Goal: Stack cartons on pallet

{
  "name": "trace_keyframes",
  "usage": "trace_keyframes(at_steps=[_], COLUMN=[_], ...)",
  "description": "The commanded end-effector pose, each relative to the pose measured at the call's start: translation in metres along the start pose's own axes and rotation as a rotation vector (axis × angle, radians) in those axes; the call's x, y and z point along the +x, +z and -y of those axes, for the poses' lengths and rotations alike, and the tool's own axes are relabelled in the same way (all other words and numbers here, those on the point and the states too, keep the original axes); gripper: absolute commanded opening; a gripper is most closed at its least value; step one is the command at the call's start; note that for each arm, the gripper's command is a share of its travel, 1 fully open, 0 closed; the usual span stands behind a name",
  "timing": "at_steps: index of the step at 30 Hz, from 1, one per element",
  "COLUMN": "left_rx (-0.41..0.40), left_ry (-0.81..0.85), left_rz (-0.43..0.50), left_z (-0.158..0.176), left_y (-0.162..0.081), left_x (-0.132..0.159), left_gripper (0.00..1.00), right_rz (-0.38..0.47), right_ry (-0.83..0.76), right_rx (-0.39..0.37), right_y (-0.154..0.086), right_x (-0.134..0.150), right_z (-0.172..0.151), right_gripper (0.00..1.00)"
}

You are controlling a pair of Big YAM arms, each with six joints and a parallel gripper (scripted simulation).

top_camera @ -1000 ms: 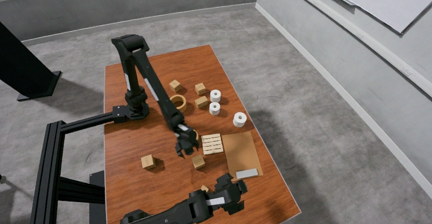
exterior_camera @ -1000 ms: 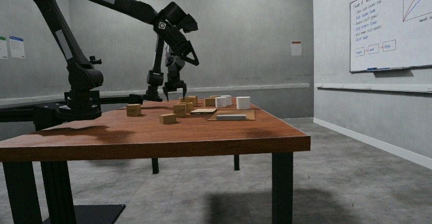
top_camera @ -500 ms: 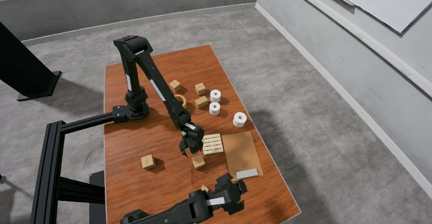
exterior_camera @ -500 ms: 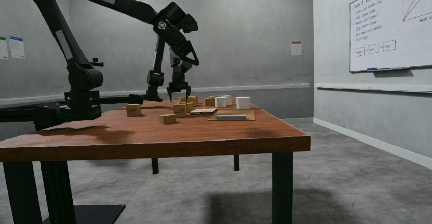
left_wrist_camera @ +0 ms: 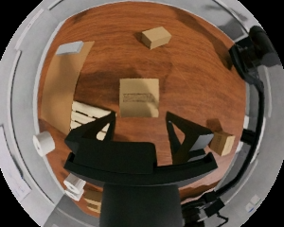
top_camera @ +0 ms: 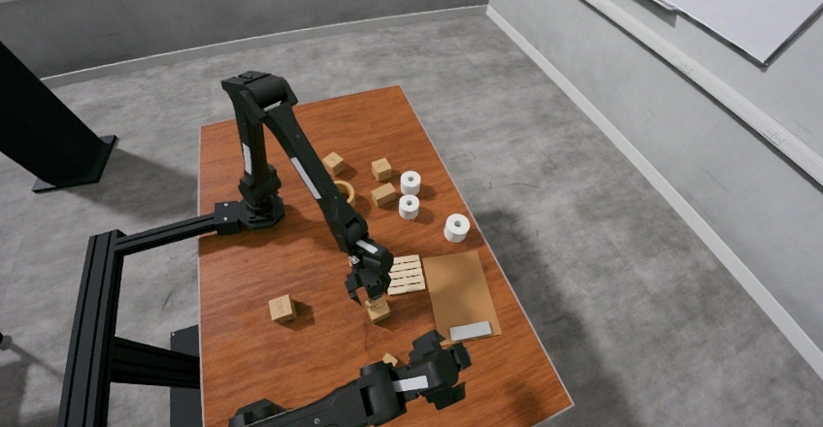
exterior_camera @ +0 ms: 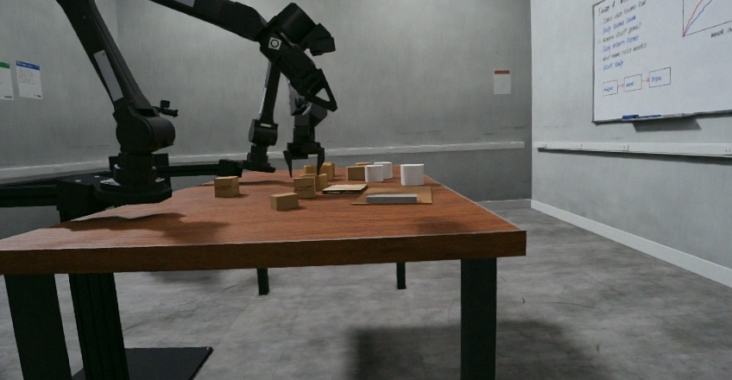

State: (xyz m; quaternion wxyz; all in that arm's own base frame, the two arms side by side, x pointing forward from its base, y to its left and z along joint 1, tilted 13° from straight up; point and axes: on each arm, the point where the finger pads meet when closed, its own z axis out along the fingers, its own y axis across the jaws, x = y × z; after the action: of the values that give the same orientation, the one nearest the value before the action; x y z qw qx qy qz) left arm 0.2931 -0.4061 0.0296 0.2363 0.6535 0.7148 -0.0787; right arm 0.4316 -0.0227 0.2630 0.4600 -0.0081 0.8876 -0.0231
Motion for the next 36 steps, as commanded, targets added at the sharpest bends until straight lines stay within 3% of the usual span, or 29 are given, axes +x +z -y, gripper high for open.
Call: trace_keyframes(at_steps=[1, 9, 23, 26, 36], left_rx=[-0.027, -0.037, -0.027, -0.038, -0.027], left_ry=[0.024, 0.023, 0.024, 0.022, 0.023], left_rz=[0.051, 0.066, 0.051, 0.066, 0.051], left_z=[-0.012, -0.015, -0.012, -0.017, -0.013], left_y=[0.001, 0.002, 0.031, 0.025, 0.048], left_x=[-0.031, -0.036, -0.032, -0.037, -0.032], left_gripper=[0.83, 0.83, 0.83, 0.83, 0.83], right_rz=[0.052, 0.052, 0.052, 0.052, 0.052], right_ry=[-0.009, -0.009, -0.009, -0.009, -0.009], right_rx=[0.006, 0.006, 0.006, 0.006, 0.006], right_y=[-0.008, -0.008, -0.008, -0.008, -0.008], right_x=[-0.029, -0.029, -0.029, -0.029, -0.029], right_z=[0.003, 0.003, 0.003, 0.003, 0.003], right_gripper=[1.0, 1.0, 1.0, 1.0, 1.0])
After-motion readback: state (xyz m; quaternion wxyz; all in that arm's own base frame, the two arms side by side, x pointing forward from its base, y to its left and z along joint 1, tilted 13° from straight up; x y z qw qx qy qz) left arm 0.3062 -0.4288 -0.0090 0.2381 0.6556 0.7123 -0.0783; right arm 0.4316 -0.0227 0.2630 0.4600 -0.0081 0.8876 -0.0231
